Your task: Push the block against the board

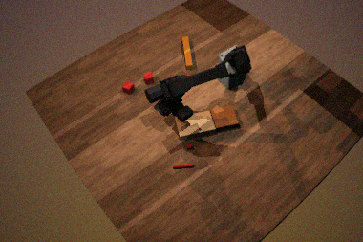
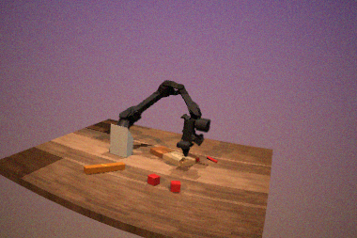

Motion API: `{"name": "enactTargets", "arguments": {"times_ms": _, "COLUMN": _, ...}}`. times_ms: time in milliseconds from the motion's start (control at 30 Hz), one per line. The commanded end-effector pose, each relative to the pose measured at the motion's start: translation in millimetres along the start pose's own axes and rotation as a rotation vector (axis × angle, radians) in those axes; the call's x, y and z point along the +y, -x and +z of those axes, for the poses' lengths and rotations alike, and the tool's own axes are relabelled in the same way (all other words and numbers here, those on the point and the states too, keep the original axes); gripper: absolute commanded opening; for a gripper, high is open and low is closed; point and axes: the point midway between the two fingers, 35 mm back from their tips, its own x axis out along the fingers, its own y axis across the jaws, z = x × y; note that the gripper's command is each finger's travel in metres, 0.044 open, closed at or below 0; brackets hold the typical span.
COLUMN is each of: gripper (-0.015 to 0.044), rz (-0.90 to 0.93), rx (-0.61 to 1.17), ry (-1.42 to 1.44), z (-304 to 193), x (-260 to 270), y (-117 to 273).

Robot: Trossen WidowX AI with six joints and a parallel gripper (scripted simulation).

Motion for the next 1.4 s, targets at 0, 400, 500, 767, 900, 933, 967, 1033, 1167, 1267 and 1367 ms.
{"name": "enactTargets", "arguments": {"times_ms": 0, "gripper": 0.0000, "rz": 0.004, "rx": 0.002, "ry": -0.150, "z": 13.2, "x": 5.8, "y": -0.7}}
{"name": "enactTargets", "arguments": {"times_ms": 400, "gripper": 0.0000, "rz": 0.005, "rx": 0.004, "ry": -0.479, "z": 39.1, "x": 19.4, "y": -1.5}}
{"name": "enactTargets", "arguments": {"times_ms": 500, "gripper": 0.0000, "rz": 0.005, "rx": 0.004, "ry": -0.479, "z": 39.1, "x": 19.4, "y": -1.5}}
{"name": "enactTargets", "arguments": {"times_ms": 767, "gripper": 0.0000, "rz": 0.007, "rx": 0.004, "ry": -0.479, "z": 39.1, "x": 20.2, "y": -56.5}}
{"name": "enactTargets", "arguments": {"times_ms": 900, "gripper": 0.0000, "rz": 0.007, "rx": 0.004, "ry": -0.479, "z": 38.9, "x": 20.3, "y": -56.5}}
{"name": "enactTargets", "arguments": {"times_ms": 933, "gripper": 0.0000, "rz": 0.007, "rx": 0.004, "ry": -0.479, "z": 38.5, "x": 20.6, "y": -56.5}}
{"name": "enactTargets", "arguments": {"times_ms": 967, "gripper": 0.0000, "rz": 0.007, "rx": 0.004, "ry": -0.479, "z": 37.9, "x": 21.0, "y": -56.5}}
{"name": "enactTargets", "arguments": {"times_ms": 1033, "gripper": 0.0000, "rz": 0.007, "rx": 0.004, "ry": -0.479, "z": 36.0, "x": 22.3, "y": -56.5}}
{"name": "enactTargets", "arguments": {"times_ms": 1167, "gripper": 0.0000, "rz": 0.007, "rx": 0.005, "ry": -0.479, "z": 30.8, "x": 25.6, "y": -56.5}}
{"name": "enactTargets", "arguments": {"times_ms": 1267, "gripper": 0.0000, "rz": 0.007, "rx": 0.005, "ry": -0.480, "z": 26.7, "x": 28.0, "y": -56.5}}
{"name": "enactTargets", "arguments": {"times_ms": 1367, "gripper": 0.0000, "rz": 0.007, "rx": 0.005, "ry": -0.480, "z": 22.6, "x": 30.4, "y": -56.5}}
